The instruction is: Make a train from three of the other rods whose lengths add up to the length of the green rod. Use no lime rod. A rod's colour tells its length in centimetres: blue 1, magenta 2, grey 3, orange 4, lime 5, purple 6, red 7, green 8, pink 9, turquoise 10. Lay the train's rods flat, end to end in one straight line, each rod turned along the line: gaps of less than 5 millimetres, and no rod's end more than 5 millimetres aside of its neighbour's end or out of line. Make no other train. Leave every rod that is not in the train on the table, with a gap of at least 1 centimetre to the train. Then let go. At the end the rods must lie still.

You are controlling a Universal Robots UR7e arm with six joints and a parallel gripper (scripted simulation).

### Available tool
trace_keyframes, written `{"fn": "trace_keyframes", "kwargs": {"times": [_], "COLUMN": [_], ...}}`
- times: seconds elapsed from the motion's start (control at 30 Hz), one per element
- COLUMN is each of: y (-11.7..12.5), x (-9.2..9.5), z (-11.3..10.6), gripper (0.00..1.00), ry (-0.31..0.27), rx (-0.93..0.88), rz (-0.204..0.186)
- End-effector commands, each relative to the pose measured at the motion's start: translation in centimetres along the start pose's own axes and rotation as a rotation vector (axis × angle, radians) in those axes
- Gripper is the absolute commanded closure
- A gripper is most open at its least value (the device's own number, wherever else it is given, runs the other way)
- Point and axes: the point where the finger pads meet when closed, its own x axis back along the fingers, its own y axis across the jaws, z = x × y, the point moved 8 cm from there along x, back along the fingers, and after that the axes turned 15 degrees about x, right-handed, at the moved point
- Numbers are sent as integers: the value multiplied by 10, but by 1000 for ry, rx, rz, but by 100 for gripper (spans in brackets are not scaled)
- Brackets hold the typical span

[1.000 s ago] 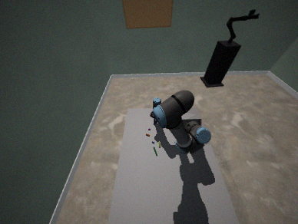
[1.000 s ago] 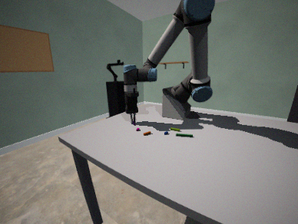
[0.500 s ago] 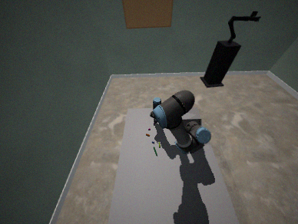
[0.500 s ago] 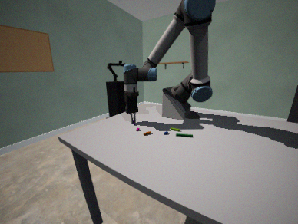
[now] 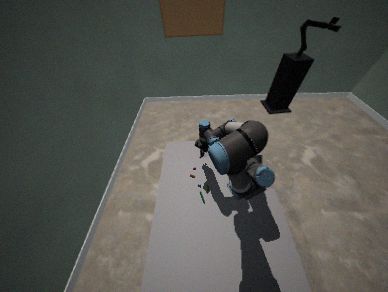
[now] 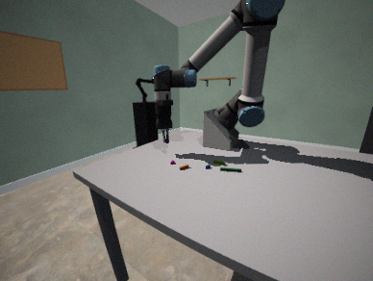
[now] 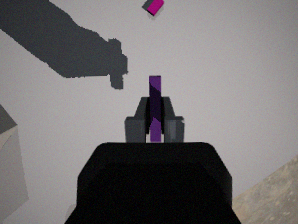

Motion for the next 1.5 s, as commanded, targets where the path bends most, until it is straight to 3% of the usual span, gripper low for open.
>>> {"fn": "trace_keyframes", "kwargs": {"times": [0.0, 0.63, 1.0, 1.47], "y": [0, 0, 4, 11], "x": [25, 33, 36, 43], "z": [0, 1, 21, 106], "gripper": [76, 76, 76, 76], "ry": [0, 0, -4, -11], "rx": [0, -6, -93, -458], "rz": [0, 0, -2, -10]}}
